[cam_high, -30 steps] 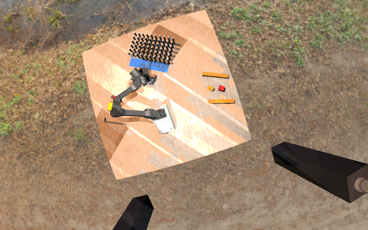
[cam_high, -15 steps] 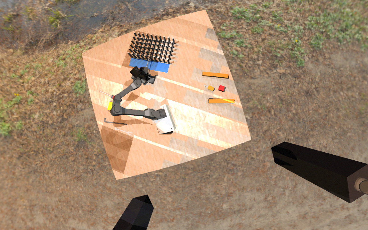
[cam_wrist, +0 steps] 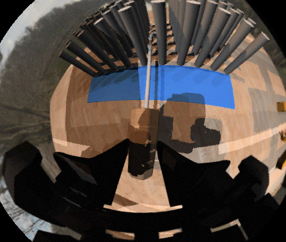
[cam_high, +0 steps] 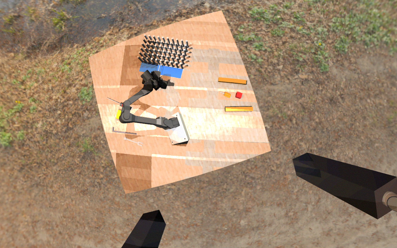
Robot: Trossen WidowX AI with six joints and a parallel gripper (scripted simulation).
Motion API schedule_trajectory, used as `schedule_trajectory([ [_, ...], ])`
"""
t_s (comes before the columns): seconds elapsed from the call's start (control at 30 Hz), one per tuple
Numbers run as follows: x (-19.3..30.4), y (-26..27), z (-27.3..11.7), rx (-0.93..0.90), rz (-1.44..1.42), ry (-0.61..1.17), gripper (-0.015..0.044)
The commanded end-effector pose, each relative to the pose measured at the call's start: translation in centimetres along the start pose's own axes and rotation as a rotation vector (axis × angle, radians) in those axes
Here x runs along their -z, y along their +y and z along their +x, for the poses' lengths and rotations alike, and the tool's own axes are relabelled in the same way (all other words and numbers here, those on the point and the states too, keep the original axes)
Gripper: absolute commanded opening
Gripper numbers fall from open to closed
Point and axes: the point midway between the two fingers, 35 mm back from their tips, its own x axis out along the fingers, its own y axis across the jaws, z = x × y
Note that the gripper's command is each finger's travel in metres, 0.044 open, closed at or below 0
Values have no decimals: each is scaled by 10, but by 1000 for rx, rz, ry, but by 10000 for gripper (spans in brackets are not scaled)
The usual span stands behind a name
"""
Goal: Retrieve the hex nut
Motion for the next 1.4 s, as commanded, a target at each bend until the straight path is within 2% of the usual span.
schedule_trajectory([
  [0.0,-5,1,0,-3,-4,-3,0],
  [1.37,-30,1,7,-3,-5,-4,0],
])
